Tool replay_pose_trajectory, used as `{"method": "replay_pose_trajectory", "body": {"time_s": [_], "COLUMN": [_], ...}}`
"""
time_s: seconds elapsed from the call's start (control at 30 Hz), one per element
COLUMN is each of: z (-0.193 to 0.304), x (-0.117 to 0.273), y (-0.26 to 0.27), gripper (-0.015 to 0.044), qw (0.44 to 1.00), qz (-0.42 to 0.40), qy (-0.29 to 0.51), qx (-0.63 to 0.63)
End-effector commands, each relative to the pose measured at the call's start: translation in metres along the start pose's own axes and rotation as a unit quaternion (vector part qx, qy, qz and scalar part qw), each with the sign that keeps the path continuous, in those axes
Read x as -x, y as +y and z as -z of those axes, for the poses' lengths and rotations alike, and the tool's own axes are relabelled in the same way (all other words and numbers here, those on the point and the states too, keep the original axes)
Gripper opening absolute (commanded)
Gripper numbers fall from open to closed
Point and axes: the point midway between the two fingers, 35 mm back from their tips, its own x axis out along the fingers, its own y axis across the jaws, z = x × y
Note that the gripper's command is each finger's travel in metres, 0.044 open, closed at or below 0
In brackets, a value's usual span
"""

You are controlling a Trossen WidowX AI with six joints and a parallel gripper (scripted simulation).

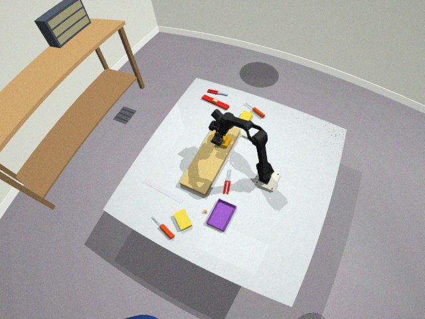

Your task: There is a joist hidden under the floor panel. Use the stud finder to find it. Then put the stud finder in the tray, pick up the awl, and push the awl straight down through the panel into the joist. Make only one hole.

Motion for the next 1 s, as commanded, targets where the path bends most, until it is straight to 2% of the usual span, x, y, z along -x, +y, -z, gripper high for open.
{"method": "replay_pose_trajectory", "body": {"time_s": [0.0,0.97], "z": [0.0,0.0], "x": [0.0,0.001], "y": [-0.01,-0.079], "gripper": [0.0,0.0], "qw": [1.0,1.0], "qz": [0.002,0.005], "qy": [0.001,0.001], "qx": [0.001,0.002]}}
